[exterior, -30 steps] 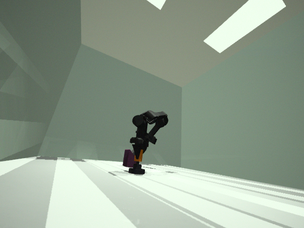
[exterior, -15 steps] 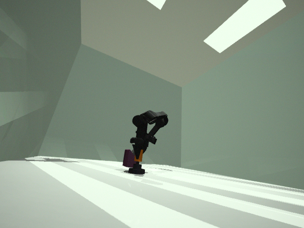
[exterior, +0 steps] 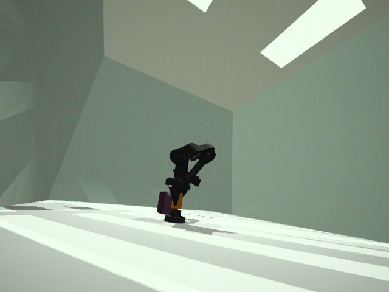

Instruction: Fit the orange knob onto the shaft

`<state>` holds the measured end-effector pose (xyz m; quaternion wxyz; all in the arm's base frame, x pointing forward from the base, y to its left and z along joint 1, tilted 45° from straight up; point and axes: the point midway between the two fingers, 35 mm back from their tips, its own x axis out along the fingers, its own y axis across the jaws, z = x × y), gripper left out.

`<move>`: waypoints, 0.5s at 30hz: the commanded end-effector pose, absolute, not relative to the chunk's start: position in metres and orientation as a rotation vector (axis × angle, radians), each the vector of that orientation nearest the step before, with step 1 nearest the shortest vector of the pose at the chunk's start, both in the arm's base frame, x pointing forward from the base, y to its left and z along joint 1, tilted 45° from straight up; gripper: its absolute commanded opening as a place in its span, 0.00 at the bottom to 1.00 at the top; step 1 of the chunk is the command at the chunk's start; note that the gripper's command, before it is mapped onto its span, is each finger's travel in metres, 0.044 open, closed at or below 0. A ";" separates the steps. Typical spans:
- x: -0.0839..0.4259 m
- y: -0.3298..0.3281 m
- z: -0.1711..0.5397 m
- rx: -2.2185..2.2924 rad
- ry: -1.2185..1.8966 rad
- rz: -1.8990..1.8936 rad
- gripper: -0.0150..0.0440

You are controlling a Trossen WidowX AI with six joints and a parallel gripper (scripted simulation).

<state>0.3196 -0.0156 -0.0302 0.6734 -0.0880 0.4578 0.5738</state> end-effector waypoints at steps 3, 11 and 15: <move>0.318 -0.012 -0.033 -0.223 1.004 1.315 0.25; 0.317 -0.010 -0.036 -0.261 0.971 1.342 0.25; 0.319 -0.011 -0.034 -0.254 0.979 1.331 0.25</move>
